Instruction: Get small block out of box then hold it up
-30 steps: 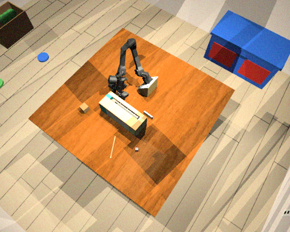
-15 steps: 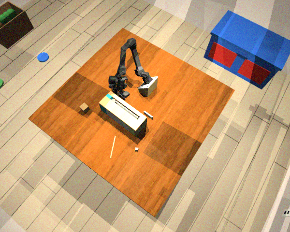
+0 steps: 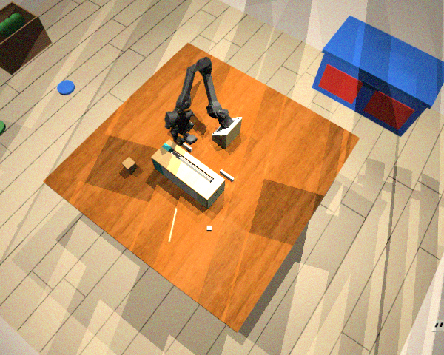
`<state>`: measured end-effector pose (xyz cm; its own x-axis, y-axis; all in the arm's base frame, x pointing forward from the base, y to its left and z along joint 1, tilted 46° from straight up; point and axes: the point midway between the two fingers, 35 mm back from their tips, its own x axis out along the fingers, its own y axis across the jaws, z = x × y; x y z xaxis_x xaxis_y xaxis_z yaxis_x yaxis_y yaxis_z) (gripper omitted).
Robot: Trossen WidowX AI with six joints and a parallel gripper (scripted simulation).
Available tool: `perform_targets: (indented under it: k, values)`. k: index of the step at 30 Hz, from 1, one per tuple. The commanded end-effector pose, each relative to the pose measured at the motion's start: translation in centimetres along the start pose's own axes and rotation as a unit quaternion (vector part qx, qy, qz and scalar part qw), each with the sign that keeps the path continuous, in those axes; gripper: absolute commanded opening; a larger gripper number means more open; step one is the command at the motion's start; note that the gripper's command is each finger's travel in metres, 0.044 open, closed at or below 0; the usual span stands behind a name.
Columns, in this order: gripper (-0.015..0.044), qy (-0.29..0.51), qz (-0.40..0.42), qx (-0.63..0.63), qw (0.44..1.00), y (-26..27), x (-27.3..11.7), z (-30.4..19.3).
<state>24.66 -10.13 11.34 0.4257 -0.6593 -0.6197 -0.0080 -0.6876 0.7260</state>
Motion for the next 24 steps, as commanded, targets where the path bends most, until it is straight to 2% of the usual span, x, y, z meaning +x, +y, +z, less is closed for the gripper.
perform_targets:
  k: [1, 12, 24]
  values:
    - [0.0, 0.002, 0.003, -0.024, 1.0, 0.2, -0.4, -0.2]
    - [0.0, -0.008, -0.001, -0.25, 0.968, -0.5, -1.0, -0.3]
    - [0.0, -0.017, -0.007, -0.482, 0.876, -1.1, -1.6, -0.3]
